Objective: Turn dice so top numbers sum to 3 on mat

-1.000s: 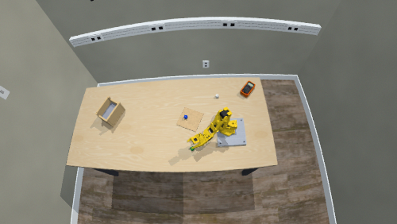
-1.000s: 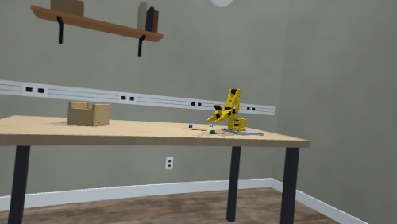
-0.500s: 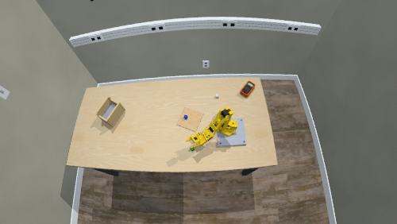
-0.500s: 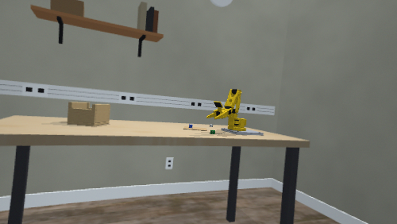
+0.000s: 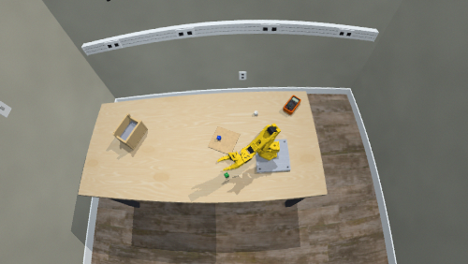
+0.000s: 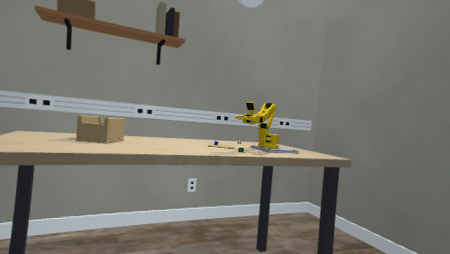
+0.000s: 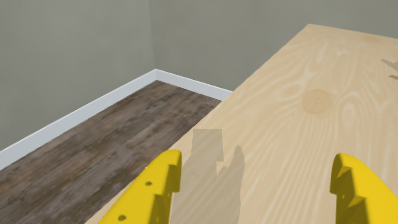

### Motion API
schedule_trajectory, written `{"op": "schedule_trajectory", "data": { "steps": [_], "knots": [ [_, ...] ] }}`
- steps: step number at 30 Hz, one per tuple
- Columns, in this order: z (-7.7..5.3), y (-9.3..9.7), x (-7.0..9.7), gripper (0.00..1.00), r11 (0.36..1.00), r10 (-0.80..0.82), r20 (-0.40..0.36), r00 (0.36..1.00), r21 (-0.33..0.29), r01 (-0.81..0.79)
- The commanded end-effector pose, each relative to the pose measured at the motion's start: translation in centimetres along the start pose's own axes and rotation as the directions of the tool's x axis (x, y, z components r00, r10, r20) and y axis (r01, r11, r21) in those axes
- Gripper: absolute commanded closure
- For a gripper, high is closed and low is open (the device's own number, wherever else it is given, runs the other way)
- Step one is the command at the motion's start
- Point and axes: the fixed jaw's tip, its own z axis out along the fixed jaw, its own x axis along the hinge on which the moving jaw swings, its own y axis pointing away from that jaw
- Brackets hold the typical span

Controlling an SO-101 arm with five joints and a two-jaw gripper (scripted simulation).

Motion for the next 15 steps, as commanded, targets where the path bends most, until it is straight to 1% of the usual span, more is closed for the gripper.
{"op": "schedule_trajectory", "data": {
  "steps": [1, 8, 15],
  "knots": [
    [-0.39, 0.17, -1.4, 0.72, 1.0, -0.008, 0.06, 0.998, -0.006, 0.008],
    [-0.43, 0.16, -1.61, 0.72, 1.0, -0.008, 0.069, 0.998, -0.006, 0.008],
    [-0.25, 0.18, -1.57, 0.72, 1.0, -0.007, 0.057, 0.998, -0.007, 0.008]
  ]
}}
